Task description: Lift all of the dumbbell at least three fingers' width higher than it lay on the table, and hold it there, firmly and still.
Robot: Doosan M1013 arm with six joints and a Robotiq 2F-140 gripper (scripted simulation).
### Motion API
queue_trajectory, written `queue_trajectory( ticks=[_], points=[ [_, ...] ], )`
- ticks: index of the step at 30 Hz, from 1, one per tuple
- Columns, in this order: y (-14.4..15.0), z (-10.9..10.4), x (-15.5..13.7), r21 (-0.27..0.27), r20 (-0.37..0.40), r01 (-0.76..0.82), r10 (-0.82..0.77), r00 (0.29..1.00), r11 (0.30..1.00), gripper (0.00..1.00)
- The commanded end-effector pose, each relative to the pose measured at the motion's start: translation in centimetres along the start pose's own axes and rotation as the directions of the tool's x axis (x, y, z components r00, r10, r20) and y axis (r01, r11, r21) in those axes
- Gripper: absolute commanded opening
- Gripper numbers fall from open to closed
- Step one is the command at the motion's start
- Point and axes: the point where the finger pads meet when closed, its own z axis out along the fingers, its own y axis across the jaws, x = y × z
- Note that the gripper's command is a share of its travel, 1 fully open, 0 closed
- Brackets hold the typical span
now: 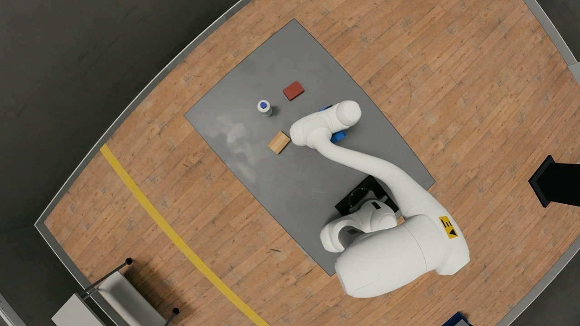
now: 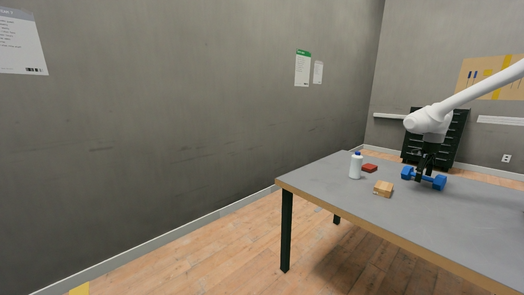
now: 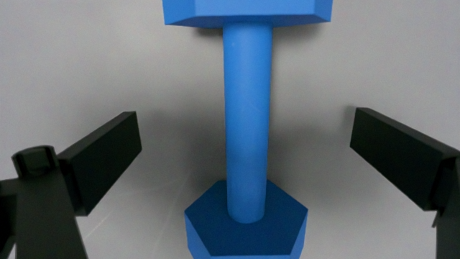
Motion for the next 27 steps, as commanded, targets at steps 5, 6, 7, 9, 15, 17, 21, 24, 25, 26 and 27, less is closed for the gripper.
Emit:
queue_trajectory(
  ticks=[5, 6, 7, 9, 15, 17, 21, 24, 25, 26, 27],
  points=[
    [0.0, -0.06, 0.06, 0.0, -0.001, 0.0, 0.0, 1.0, 1.0, 1.0],
    [0.0, -0.06, 0.06, 0.0, -0.001, 0.0, 0.0, 1.0, 1.0, 1.0],
    [0.0, -0.06, 0.06, 0.0, -0.001, 0.0, 0.0, 1.0, 1.0, 1.0],
    [0.0, -0.06, 0.06, 0.0, -0.001, 0.0, 0.0, 1.0, 1.0, 1.0],
    [0.0, -0.06, 0.06, 0.0, -0.001, 0.0, 0.0, 1.0, 1.0, 0.1],
    [0.0, -0.06, 0.06, 0.0, -0.001, 0.0, 0.0, 1.0, 1.0, 0.1],
    [0.0, -0.06, 0.06, 0.0, -0.001, 0.0, 0.0, 1.0, 1.0, 0.1],
    [0.0, -0.06, 0.06, 0.0, -0.001, 0.0, 0.0, 1.0, 1.0, 0.1],
    [0.0, -0.06, 0.06, 0.0, -0.001, 0.0, 0.0, 1.0, 1.0, 0.1],
    [0.0, -0.06, 0.06, 0.0, -0.001, 0.0, 0.0, 1.0, 1.0, 0.1],
    [0.0, -0.06, 0.06, 0.0, -0.001, 0.0, 0.0, 1.0, 1.0, 0.1]
  ],
)
